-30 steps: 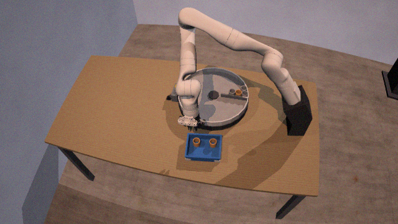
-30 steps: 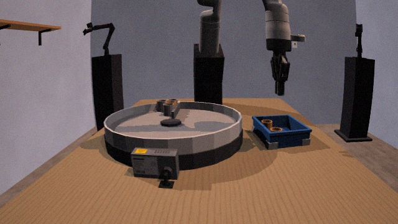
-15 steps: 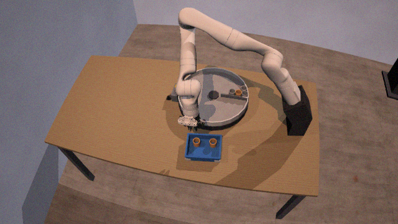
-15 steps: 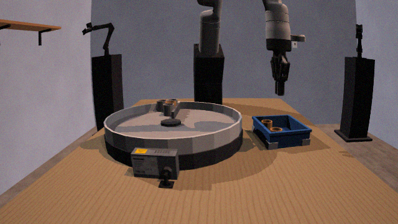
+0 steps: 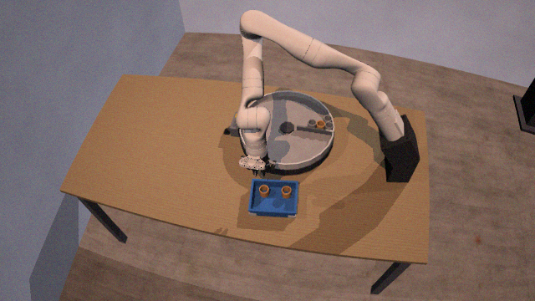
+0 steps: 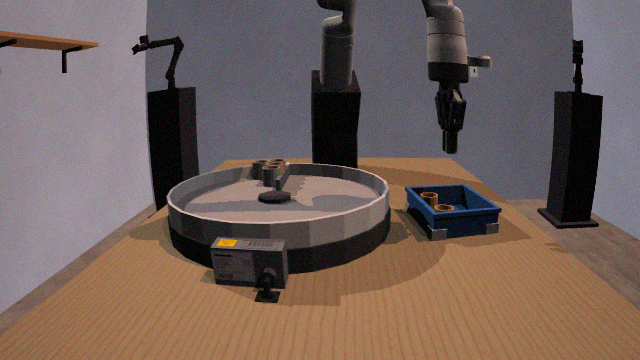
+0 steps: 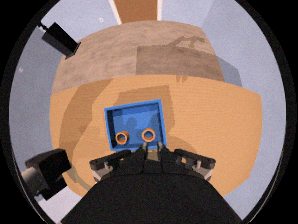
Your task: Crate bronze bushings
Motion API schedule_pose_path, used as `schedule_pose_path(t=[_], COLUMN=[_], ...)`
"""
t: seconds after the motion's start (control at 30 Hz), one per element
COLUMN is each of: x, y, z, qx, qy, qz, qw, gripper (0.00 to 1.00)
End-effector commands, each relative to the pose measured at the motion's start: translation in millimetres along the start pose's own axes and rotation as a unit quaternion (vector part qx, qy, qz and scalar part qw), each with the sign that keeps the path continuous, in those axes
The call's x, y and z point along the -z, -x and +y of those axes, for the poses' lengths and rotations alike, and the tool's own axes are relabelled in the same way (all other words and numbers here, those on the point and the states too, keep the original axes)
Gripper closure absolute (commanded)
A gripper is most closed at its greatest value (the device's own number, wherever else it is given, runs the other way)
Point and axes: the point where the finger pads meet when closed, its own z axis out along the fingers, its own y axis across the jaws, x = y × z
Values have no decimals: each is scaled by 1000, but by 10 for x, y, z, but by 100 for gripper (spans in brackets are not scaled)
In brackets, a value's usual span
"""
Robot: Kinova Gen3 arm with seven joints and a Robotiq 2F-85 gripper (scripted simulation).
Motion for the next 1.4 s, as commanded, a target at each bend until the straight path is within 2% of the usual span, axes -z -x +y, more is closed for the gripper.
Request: schedule_pose_path(t=[0.0, 0.3, 0.47, 0.87, 1.03, 1.37], x=[5, 5, -6, -6, -20, -20], y=[-3, -3, 500, 500, 995, 995], z=[4, 4, -266, -266, -540, -540], qx=[0, 0, -75, -75, -148, -148], qy=[1, 1, 1, 1, 0, 0], qz=[0, 0, 0, 0, 1, 1], qw=[1000, 1000, 997, 997, 989, 989], gripper=[81, 81, 82, 82, 82, 82])
